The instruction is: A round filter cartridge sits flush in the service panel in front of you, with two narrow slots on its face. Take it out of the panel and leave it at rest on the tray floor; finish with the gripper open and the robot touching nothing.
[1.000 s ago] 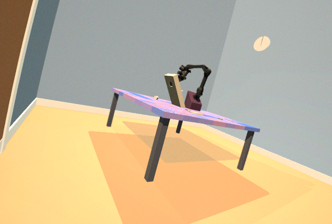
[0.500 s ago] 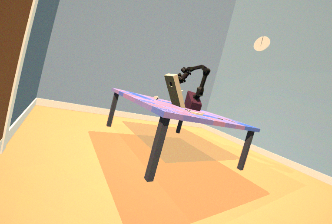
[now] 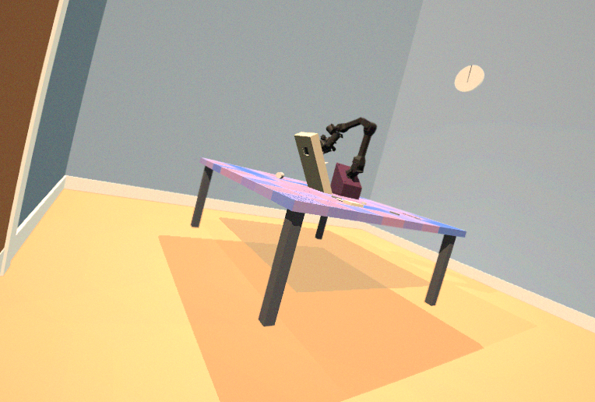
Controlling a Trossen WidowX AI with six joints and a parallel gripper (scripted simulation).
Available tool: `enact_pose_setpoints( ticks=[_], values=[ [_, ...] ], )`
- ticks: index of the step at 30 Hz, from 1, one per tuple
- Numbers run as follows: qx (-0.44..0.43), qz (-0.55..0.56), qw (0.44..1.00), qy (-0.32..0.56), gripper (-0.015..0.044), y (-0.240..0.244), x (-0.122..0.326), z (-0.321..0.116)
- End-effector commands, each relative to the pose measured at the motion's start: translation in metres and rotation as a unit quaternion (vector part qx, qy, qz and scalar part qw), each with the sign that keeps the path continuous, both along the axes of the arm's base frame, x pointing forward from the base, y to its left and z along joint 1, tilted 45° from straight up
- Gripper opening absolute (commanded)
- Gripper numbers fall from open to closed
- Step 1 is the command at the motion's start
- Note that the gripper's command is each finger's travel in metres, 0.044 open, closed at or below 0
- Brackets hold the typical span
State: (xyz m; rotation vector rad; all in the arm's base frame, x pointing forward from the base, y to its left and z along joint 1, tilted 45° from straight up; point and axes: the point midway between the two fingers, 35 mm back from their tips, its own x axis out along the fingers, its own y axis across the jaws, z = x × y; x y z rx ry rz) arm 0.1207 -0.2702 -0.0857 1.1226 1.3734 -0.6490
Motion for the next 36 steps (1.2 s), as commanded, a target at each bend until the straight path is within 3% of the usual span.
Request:
enact_pose_setpoints(
  ticks=[1, 19, 36],
  values=[
    [0.004, -0.040, 0.998, 0.038, 0.0000, 0.008, -0.032, -0.025],
    [-0.009, -0.205, 0.959, 0.195, 0.0000, 0.066, -0.158, -0.096],
    [-0.009, -0.211, 0.957, 0.201, 0.0000, 0.096, -0.166, -0.130]
  ],
)
